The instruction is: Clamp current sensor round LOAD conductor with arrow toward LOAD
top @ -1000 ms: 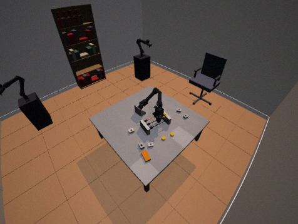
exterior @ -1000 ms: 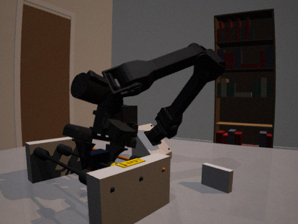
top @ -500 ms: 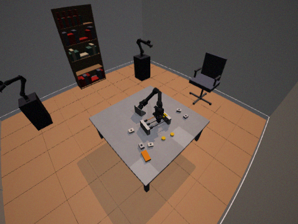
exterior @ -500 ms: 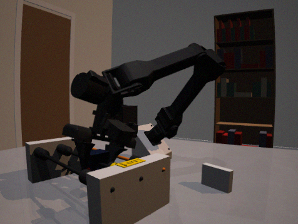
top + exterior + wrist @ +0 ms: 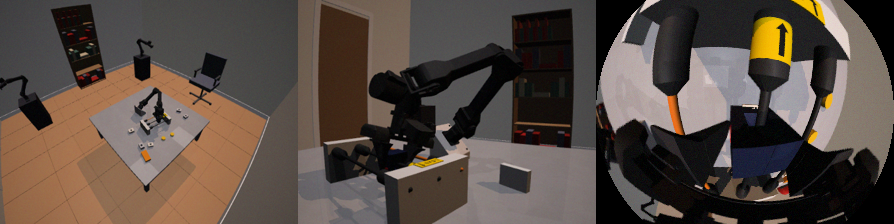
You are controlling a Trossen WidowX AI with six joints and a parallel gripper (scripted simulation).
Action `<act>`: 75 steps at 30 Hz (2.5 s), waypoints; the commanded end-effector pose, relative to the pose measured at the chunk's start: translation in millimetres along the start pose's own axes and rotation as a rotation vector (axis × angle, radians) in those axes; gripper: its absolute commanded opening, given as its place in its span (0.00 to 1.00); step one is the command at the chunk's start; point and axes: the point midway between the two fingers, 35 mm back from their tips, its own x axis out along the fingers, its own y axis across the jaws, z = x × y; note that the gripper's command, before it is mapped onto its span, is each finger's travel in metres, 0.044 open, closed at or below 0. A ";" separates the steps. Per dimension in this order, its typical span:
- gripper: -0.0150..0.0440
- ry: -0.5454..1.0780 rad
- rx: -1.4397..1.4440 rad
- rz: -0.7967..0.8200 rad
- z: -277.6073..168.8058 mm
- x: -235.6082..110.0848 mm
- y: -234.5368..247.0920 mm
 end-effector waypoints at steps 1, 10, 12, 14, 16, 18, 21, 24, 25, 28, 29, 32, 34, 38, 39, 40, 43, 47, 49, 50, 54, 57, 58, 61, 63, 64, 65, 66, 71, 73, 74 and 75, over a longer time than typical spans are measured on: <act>0.71 0.000 0.000 0.001 0.0 -0.1 0.2; 0.71 0.000 0.000 0.001 0.0 -0.1 0.2; 0.71 0.000 0.000 0.001 0.0 -0.1 0.2; 0.71 0.000 0.000 0.001 0.0 -0.1 0.2; 0.71 0.000 0.000 0.001 0.0 -0.1 0.2; 0.71 0.000 0.000 0.001 0.0 -0.1 0.2; 0.71 0.000 0.000 0.001 0.0 -0.1 0.2; 0.71 0.000 0.000 0.001 0.0 -0.1 0.2; 0.70 0.000 0.000 0.000 0.0 0.0 0.0; 0.67 0.000 0.000 0.000 0.0 0.0 0.0; 0.65 0.000 0.000 0.000 0.0 0.0 0.0; 0.62 0.000 0.000 0.000 0.0 0.0 0.0; 0.60 0.000 0.000 0.000 0.0 0.0 0.0; 0.55 0.000 0.000 0.000 0.0 0.0 0.0; 0.54 0.000 0.000 0.000 0.0 0.0 0.0; 0.53 0.000 0.000 0.000 0.0 0.0 0.0; 0.50 0.000 0.000 0.000 0.0 0.0 0.0; 0.45 0.000 0.000 0.000 0.0 0.0 0.0; 0.36 -0.001 0.000 0.002 0.0 -0.7 -0.2; 0.32 -0.001 0.001 0.003 0.0 -1.3 -0.4; 0.25 0.001 0.007 0.010 -1.1 -0.8 1.5; 0.25 0.001 0.007 0.010 -1.1 -0.8 1.5; 0.25 0.001 0.007 0.010 -1.1 -0.8 1.5; 0.25 0.001 0.007 0.010 -1.1 -0.8 1.5; 0.25 0.001 0.007 0.010 -1.1 -0.8 1.5; 0.25 0.001 0.007 0.010 -1.1 -0.8 1.3; 0.25 0.001 0.006 0.011 -1.1 -0.8 1.1; 0.25 0.001 0.006 0.011 -1.1 -0.8 1.1; 0.25 0.001 0.006 0.011 -1.1 -0.8 1.1; 0.25 0.001 0.006 0.011 -1.1 -0.8 1.1; 0.25 0.001 0.006 0.011 -1.1 -0.8 1.1; 0.25 0.001 0.006 0.011 -1.1 -0.6 1.2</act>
